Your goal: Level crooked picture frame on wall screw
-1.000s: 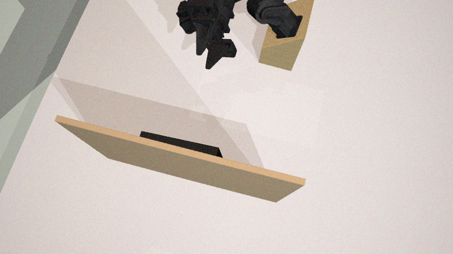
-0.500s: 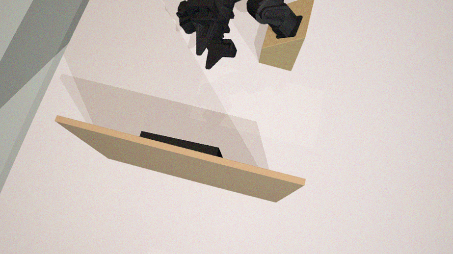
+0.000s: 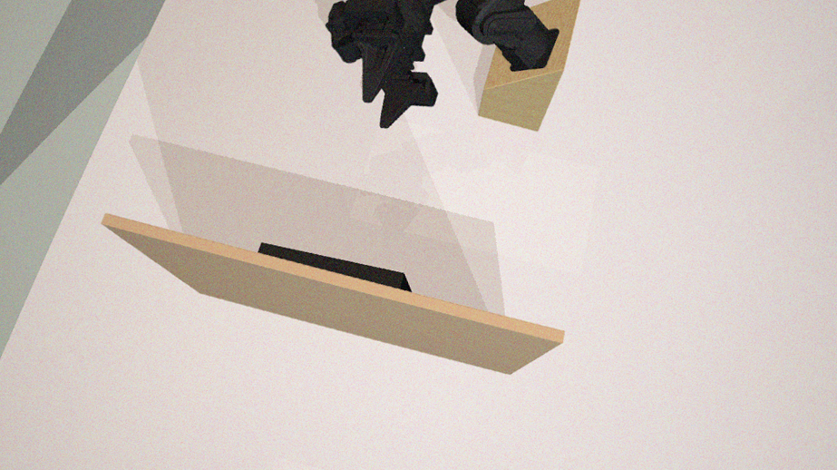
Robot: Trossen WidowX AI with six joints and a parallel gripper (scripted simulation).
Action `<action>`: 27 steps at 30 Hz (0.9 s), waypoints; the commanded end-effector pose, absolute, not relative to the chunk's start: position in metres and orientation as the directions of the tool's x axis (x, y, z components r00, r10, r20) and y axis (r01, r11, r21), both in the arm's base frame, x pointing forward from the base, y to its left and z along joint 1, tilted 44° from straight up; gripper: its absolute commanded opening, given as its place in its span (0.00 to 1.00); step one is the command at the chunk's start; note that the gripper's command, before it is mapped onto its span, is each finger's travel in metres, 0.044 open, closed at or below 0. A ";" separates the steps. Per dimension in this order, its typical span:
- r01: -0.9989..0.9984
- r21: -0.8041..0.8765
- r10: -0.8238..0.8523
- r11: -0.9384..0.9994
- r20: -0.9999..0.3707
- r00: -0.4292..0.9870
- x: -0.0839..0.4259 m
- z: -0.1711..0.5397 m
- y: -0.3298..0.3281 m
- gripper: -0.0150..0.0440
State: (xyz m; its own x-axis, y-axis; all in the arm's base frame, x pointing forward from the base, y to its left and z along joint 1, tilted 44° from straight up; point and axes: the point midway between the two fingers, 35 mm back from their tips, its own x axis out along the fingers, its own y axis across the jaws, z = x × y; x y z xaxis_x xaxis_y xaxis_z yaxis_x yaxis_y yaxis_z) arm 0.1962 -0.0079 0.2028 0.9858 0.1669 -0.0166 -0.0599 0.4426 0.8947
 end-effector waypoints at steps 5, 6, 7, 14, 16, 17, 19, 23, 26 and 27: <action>-0.064 0.896 0.171 0.440 -0.013 0.985 0.196 0.204 -0.007 0.69; -0.064 0.896 0.171 0.440 -0.013 0.985 0.196 0.204 -0.007 0.69; -0.064 0.896 0.171 0.440 -0.013 0.985 0.196 0.204 -0.007 0.69; -0.064 0.896 0.171 0.440 -0.013 0.985 0.196 0.204 -0.007 0.69; -0.064 0.896 0.171 0.440 -0.013 0.985 0.196 0.204 -0.007 0.69; -0.064 0.896 0.171 0.440 -0.013 0.985 0.196 0.204 -0.007 0.69; -0.061 0.892 0.167 0.448 -0.016 0.986 0.199 0.203 -0.009 0.69; -0.070 0.871 0.168 0.486 -0.015 0.986 0.218 0.200 -0.016 0.69; -0.076 0.854 0.169 0.515 -0.014 0.986 0.233 0.196 -0.020 0.69; -0.078 0.848 0.169 0.524 -0.014 0.985 0.237 0.194 -0.020 0.69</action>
State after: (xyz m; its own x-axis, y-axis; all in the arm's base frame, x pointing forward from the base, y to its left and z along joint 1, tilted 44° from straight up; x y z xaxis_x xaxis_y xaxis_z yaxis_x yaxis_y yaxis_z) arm 0.2271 -0.0184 0.2018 0.9856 0.1693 -0.0048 -0.0826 0.5053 0.8590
